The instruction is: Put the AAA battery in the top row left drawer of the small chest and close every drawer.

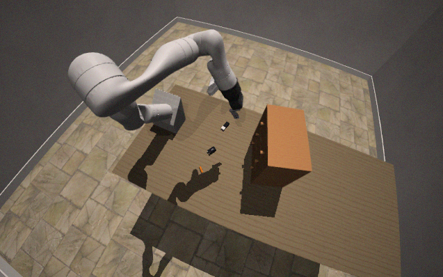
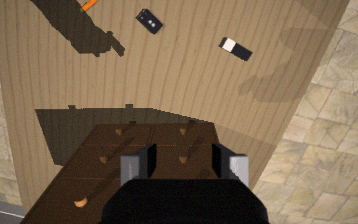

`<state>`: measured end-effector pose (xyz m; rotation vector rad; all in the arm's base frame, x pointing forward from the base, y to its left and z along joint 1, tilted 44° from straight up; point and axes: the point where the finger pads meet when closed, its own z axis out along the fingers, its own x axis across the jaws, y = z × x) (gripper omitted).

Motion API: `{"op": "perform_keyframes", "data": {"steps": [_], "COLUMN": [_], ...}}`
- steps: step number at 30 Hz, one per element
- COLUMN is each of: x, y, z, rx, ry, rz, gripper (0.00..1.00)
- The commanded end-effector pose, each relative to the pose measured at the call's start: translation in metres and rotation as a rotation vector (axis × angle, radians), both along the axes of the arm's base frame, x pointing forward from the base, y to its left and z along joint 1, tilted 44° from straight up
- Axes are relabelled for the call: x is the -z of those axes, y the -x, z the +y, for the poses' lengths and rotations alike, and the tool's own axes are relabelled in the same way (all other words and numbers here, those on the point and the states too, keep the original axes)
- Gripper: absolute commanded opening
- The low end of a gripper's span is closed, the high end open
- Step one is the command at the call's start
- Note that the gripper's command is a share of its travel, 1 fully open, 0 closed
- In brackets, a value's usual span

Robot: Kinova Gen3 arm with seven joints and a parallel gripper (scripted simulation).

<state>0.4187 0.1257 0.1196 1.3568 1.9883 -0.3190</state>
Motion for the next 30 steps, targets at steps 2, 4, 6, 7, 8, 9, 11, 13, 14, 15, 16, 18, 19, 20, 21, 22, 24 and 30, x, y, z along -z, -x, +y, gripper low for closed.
{"op": "perform_keyframes", "data": {"steps": [2,4,6,7,8,9,11,13,14,15,16,18,19,20,21,22,24,30], "x": [0.003,0.005,0.007,0.007,0.007,0.008,0.01,0.012,0.013,0.014,0.014,0.016,0.017,0.018,0.018,0.019,0.02,0.023], "y": [0.001,-0.001,-0.002,-0.002,-0.002,-0.003,-0.004,-0.006,-0.006,-0.007,-0.008,-0.009,-0.009,-0.01,-0.01,-0.011,-0.011,-0.014], "z": [-0.005,-0.007,-0.008,-0.008,-0.008,-0.009,-0.011,-0.012,-0.012,-0.013,-0.014,-0.015,-0.015,-0.016,-0.016,-0.017,-0.018,-0.02], "rx": [-0.035,-0.05,-0.065,-0.065,-0.065,-0.072,-0.085,-0.099,-0.105,-0.11,-0.116,-0.127,-0.133,-0.138,-0.142,-0.147,-0.152,-0.173], "ry": [-0.003,-0.008,-0.013,-0.013,-0.013,-0.015,-0.019,-0.024,-0.026,-0.027,-0.029,-0.032,-0.034,-0.036,-0.037,-0.038,-0.04,-0.047], "rz": [-0.027,-0.044,-0.06,-0.06,-0.06,-0.067,-0.082,-0.096,-0.102,-0.109,-0.115,-0.127,-0.132,-0.138,-0.143,-0.149,-0.154,-0.176], "gripper": [1.0,1.0,1.0,1.0,1.0,1.0,1.0,1.0,1.0,1.0,1.0,1.0,1.0,1.0,1.0,1.0,1.0,1.0]}}
